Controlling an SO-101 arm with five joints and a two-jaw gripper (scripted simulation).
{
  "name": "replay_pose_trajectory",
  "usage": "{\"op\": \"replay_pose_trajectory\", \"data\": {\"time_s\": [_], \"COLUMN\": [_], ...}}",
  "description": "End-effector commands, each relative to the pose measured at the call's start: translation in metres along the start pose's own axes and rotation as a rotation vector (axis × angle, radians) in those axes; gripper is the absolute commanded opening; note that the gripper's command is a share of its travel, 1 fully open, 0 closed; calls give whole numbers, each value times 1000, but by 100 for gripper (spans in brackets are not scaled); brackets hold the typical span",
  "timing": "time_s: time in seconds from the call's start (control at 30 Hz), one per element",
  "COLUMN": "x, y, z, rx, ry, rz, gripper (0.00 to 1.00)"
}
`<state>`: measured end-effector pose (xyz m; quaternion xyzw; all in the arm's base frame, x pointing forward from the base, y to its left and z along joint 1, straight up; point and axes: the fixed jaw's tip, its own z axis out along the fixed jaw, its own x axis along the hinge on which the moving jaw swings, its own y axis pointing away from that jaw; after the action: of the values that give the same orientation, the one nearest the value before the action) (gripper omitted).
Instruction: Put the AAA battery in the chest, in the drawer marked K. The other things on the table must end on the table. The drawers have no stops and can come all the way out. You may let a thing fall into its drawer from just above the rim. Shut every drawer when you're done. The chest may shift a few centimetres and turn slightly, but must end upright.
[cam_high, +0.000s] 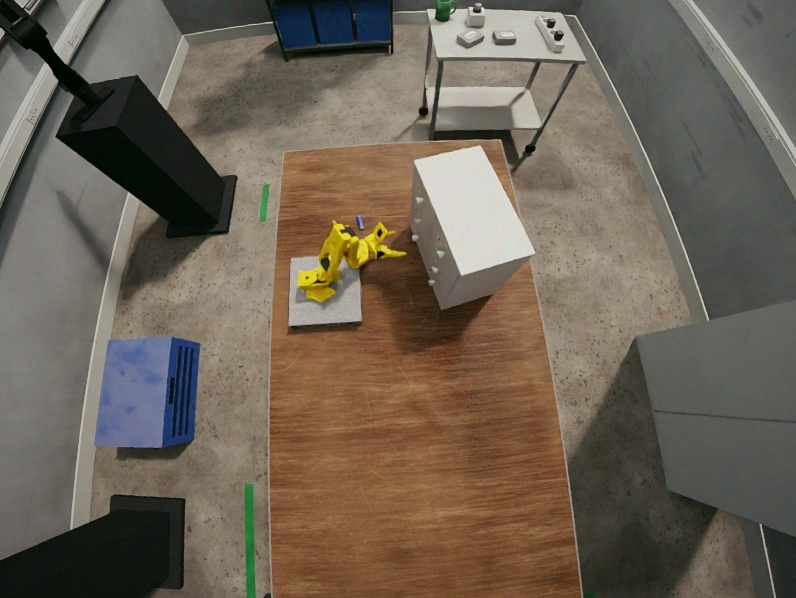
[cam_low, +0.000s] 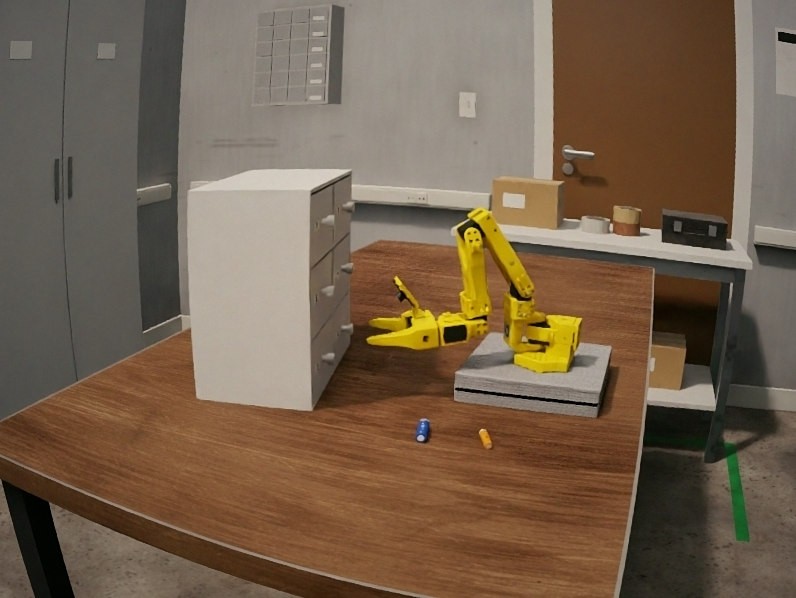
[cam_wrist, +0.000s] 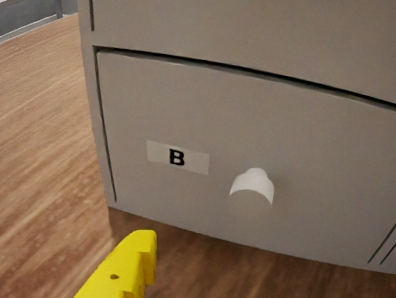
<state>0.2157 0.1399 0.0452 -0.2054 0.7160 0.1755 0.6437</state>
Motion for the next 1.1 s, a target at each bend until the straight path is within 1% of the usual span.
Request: {"op": "replay_pose_trajectory", "data": {"time_s": [0.0, 1.07], "x": [3, 8], "y": [3, 6], "z": [0, 0], "rx": [-11, -23], "ry": [12, 27], "rz": [8, 5], "gripper": [50, 50]}}
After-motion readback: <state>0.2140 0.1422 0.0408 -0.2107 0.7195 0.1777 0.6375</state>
